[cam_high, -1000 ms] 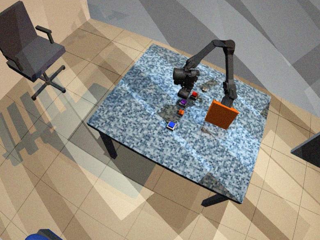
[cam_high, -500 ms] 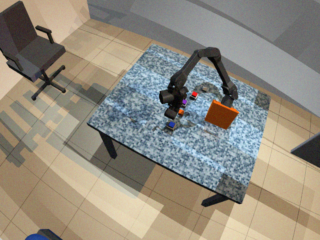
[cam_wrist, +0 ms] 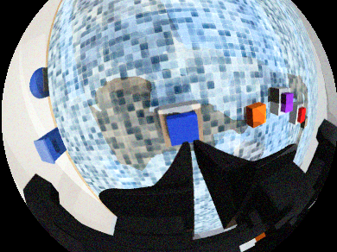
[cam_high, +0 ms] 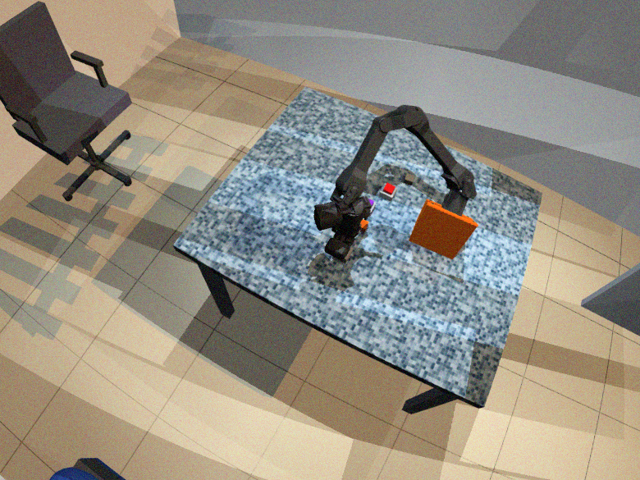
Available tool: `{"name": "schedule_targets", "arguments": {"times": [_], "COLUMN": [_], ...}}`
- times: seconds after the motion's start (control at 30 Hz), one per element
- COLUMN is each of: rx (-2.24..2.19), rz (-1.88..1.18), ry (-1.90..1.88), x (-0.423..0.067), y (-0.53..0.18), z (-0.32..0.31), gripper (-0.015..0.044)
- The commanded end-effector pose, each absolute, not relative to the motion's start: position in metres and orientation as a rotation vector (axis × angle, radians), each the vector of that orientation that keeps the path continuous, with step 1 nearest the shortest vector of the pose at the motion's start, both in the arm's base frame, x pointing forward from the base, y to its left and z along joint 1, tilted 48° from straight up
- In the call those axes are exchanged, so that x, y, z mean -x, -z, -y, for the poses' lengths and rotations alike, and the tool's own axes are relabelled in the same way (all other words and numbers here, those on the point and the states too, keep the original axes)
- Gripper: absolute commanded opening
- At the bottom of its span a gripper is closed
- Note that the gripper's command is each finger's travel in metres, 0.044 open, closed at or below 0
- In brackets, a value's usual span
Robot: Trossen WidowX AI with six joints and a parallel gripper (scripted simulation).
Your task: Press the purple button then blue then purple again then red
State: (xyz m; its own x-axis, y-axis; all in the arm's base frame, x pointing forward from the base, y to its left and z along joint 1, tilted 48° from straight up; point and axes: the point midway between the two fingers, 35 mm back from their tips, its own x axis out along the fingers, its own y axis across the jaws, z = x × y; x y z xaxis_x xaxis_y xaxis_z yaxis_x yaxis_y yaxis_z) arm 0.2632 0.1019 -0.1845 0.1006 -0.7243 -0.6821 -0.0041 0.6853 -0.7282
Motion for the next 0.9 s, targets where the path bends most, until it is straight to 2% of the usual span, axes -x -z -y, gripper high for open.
{"name": "schedule_targets", "arguments": {"times": [0.0, 0.87], "rx": [0.677, 0.678], "rz": [-1.38, -1.379], "ry": [0.587, 0.589], "x": [-0.262, -0.265], "y": [0.191, 0.213], "z": [-0.097, -0.073], "gripper": [0.002, 0.002]}}
